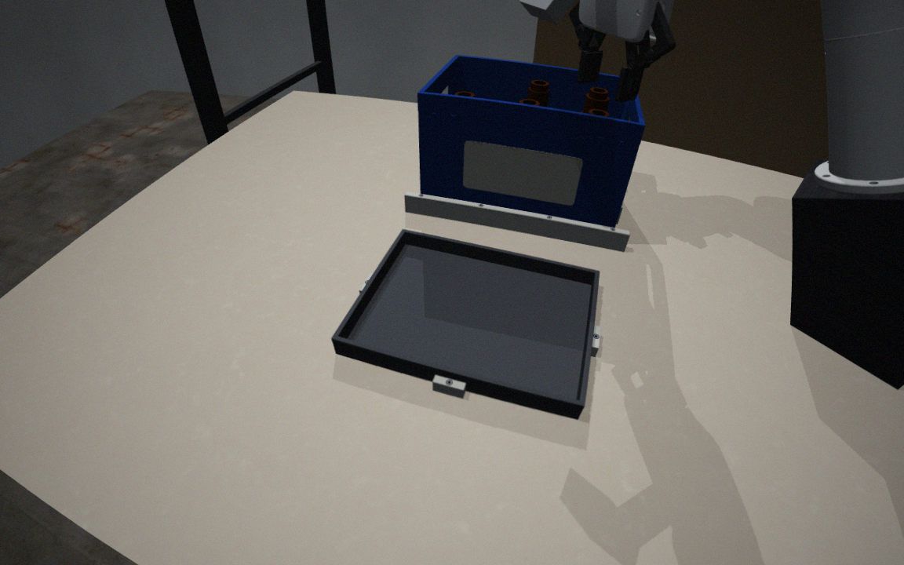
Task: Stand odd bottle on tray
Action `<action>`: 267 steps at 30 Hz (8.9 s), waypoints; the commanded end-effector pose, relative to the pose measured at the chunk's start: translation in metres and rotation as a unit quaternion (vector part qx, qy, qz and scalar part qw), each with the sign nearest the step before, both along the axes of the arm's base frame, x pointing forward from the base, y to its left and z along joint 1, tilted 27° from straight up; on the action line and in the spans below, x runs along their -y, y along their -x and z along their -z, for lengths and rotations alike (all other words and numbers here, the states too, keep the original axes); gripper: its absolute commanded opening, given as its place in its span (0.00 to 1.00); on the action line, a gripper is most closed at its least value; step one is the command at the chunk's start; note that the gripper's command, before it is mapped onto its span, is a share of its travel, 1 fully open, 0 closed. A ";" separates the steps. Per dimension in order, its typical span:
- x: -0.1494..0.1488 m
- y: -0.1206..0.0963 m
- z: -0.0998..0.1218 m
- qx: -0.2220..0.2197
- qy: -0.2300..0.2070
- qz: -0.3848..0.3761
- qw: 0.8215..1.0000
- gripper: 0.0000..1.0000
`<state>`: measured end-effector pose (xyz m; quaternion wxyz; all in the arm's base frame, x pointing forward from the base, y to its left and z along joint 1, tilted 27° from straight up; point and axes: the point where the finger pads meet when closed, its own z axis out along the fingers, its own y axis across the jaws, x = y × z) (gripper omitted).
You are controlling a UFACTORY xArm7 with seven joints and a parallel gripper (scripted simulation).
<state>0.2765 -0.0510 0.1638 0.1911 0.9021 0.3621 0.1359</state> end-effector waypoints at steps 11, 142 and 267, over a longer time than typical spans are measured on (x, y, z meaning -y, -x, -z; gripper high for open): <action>0.002 -0.005 0.007 0.001 0.000 0.000 1.000 0.65; 0.012 -0.023 0.044 0.001 0.000 0.000 1.000 0.00; -0.009 0.010 -0.032 0.001 0.000 0.000 1.000 0.65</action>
